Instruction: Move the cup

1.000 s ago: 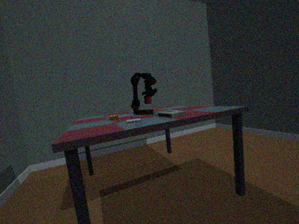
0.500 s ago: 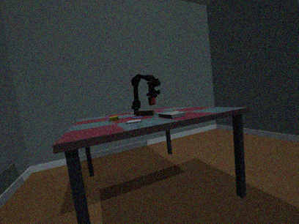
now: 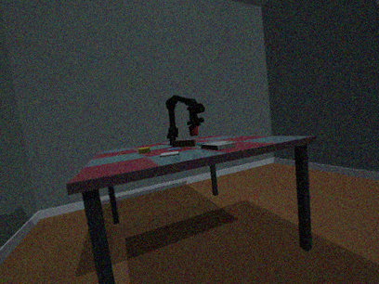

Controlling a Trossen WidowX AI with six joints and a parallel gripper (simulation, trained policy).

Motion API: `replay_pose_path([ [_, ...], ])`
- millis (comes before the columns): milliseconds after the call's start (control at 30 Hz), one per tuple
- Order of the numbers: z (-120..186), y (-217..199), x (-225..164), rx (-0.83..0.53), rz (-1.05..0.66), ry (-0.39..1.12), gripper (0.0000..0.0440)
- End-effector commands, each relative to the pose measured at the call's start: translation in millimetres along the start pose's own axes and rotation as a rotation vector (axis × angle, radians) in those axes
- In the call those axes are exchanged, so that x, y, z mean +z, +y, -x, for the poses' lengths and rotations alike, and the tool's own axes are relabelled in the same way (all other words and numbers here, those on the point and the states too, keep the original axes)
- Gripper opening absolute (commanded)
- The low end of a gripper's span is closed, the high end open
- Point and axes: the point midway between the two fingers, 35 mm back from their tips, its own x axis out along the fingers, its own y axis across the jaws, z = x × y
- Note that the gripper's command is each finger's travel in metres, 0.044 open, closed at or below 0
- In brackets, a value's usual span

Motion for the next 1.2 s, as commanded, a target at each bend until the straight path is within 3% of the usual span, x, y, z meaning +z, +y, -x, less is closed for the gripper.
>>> replay_pose_path([
  [0,-9.1,6.9,-4.7,-0.003,-0.01,0.007,0.0],
  [933,-59.2,48.0,-41.7,-0.003,-0.068,0.042,0.0012],
  [1167,-60.2,48.5,-40.9,-0.009,-0.082,0.013,0.005],
])
